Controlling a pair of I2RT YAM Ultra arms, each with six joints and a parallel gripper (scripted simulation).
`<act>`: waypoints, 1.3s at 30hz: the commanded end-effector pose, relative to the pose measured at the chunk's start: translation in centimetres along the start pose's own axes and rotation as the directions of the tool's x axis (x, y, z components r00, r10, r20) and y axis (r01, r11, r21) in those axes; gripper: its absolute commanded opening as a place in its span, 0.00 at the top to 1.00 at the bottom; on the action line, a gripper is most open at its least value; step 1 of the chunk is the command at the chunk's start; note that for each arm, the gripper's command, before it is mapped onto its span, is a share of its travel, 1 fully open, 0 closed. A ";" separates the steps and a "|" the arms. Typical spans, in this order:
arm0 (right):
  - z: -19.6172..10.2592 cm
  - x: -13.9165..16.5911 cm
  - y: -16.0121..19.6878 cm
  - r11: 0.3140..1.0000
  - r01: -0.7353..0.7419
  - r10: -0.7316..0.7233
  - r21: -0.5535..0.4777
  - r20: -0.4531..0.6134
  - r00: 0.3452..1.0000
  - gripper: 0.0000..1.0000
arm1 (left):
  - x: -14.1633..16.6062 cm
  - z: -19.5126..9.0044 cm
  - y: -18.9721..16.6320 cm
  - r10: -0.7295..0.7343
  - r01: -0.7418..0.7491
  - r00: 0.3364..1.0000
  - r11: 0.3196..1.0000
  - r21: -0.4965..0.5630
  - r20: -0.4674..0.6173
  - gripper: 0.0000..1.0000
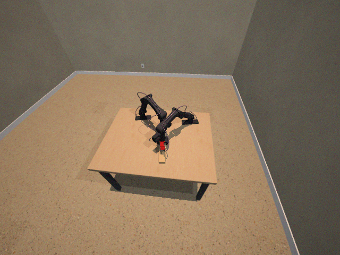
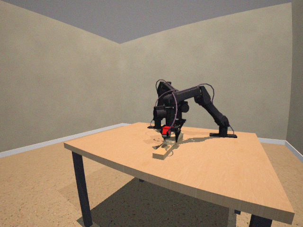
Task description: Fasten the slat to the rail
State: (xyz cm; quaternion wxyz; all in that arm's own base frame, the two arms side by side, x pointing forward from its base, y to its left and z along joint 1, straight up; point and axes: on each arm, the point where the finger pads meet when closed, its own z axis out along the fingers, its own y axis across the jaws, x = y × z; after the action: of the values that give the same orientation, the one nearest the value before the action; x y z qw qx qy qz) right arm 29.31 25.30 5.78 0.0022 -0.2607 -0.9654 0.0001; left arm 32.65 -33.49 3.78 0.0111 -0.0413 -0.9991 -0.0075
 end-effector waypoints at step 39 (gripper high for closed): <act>-0.3 -0.1 0.2 0.776 -0.631 0.631 -0.015 -0.002 0.776 0.88 | -0.2 -0.6 -0.1 0.000 0.000 1.000 1.000 0.009 0.012 0.28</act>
State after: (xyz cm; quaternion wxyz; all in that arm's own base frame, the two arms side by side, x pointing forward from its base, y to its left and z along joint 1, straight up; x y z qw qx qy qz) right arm 29.31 25.29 5.77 0.0017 -0.5668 -0.8239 0.0012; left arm 32.64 -33.48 3.78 0.0111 -0.0414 -0.9991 -0.0076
